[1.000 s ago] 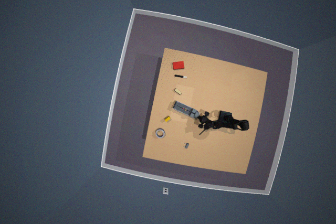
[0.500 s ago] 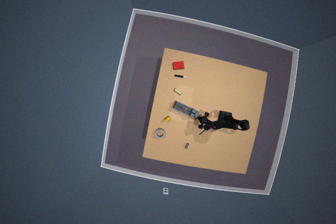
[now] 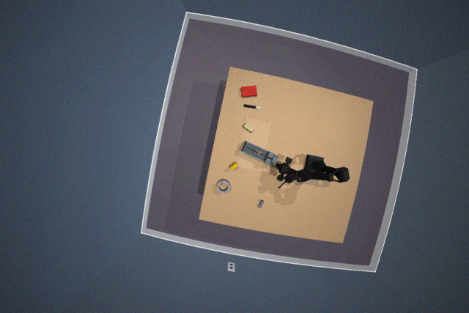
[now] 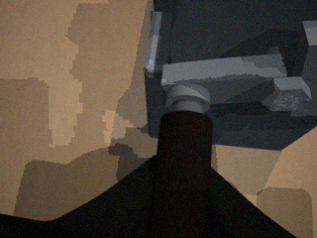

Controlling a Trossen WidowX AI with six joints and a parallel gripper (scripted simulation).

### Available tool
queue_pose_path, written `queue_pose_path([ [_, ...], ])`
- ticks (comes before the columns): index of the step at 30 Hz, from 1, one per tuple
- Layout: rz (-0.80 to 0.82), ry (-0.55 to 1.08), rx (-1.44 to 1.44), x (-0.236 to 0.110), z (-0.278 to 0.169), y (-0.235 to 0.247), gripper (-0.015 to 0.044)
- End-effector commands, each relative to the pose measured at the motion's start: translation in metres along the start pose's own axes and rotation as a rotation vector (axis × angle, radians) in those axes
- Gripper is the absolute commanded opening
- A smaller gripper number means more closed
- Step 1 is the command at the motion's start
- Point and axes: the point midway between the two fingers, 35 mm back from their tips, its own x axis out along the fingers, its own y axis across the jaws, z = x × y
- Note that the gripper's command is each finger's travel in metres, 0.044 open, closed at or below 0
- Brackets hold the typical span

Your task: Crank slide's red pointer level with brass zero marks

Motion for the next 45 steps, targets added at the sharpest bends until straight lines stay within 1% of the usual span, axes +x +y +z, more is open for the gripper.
queue_pose_path([
  [1, 0.008, -0.014, 0.003, -0.007, 0.006, 0.003, 0.0],
  [27, 0.007, -0.014, 0.002, -0.027, 0.026, -0.012, 0.0],
  [45, 0.006, -0.014, 0.001, -0.03, 0.029, -0.032, 0.0],
])
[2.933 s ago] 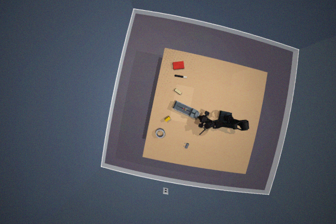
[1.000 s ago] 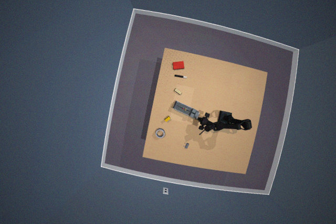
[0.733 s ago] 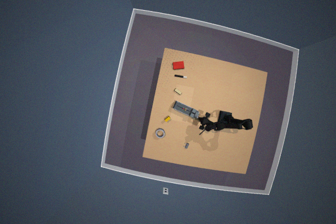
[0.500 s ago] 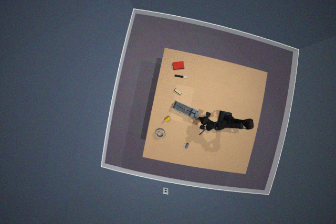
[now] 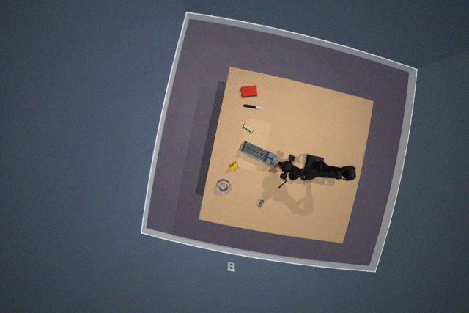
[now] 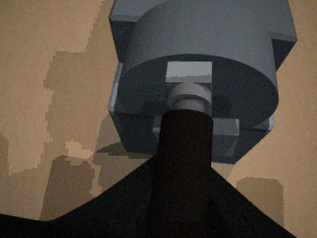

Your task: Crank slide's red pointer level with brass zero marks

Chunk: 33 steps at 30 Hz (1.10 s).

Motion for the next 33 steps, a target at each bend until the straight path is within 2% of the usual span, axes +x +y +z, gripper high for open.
queue_pose_path([
  [1, -0.015, -0.007, 0.003, -0.001, 0.001, -0.009, 0.0],
  [33, -0.016, -0.007, 0.002, 0.004, -0.005, -0.025, 0.0],
])
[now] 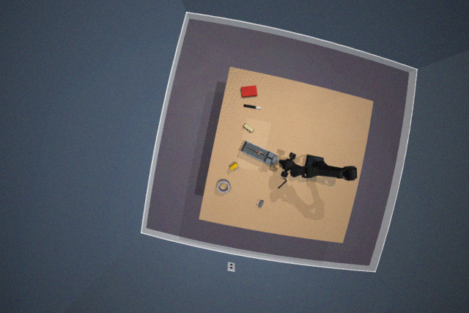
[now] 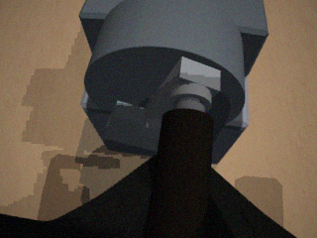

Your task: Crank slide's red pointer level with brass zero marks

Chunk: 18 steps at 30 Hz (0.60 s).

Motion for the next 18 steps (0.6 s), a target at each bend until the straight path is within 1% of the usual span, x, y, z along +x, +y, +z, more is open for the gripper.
queue_pose_path([
  [1, -0.025, 0.003, 0.006, 0.0022, -0.0024, -0.0087, 0.0],
  [18, -0.025, 0.003, 0.005, 0.008, -0.008, -0.0157, 0.0],
])
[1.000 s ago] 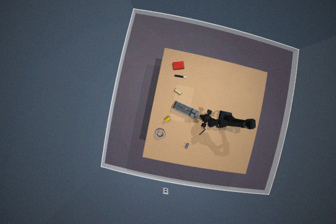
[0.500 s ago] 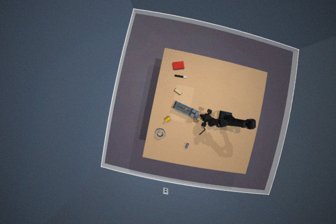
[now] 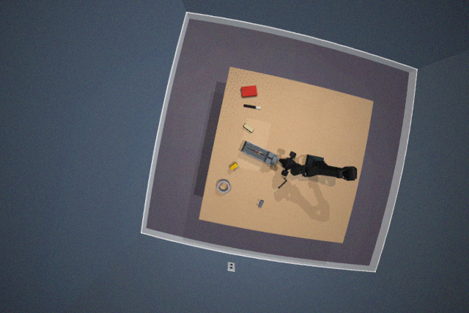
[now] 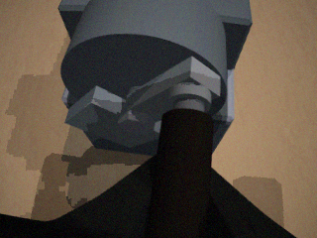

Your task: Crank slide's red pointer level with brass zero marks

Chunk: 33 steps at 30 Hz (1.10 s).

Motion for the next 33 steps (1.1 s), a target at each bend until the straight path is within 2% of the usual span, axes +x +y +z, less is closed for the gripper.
queue_pose_path([
  [1, -0.017, 0.008, 0.003, 0.004, -0.004, -0.007, 0.0],
  [33, -0.017, 0.009, 0.003, 0.029, -0.029, -0.007, 0.0],
])
